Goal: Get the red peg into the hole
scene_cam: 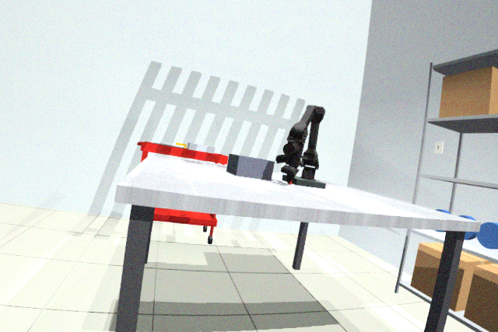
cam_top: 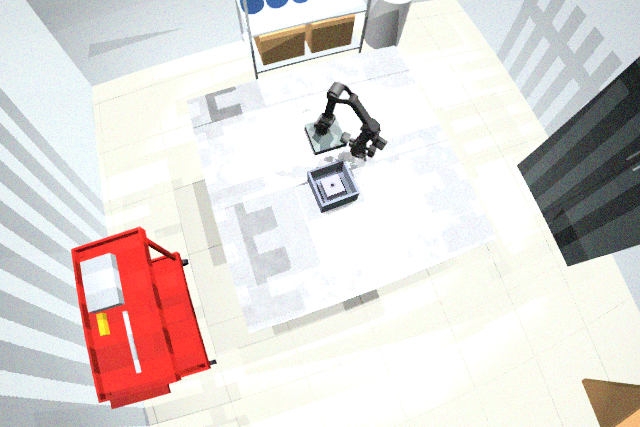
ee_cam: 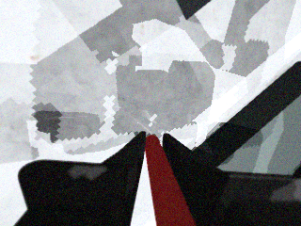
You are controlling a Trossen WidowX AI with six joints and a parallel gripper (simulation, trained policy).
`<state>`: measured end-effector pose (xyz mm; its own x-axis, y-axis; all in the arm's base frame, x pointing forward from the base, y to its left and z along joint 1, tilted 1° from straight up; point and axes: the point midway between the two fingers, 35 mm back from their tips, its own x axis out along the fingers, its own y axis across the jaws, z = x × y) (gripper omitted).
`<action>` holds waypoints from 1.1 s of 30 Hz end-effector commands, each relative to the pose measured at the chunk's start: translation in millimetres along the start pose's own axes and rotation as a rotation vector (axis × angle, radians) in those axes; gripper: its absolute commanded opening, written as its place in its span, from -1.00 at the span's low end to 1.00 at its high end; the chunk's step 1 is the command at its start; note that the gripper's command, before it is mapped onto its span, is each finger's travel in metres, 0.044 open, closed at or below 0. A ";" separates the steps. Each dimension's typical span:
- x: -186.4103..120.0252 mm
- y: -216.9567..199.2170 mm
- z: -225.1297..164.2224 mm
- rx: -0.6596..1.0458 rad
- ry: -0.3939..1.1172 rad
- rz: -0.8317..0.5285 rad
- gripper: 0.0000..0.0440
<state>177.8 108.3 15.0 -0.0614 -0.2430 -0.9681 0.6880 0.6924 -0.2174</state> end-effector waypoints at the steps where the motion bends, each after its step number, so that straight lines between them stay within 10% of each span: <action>1: -9.5 -1.9 11.0 -0.008 -0.040 -0.008 -1.00; 33: -102.3 -34.8 134.9 0.281 -0.243 0.063 -1.00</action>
<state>248.8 30.4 135.3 0.1312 -0.3706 -0.9195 0.8409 0.5328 -0.0947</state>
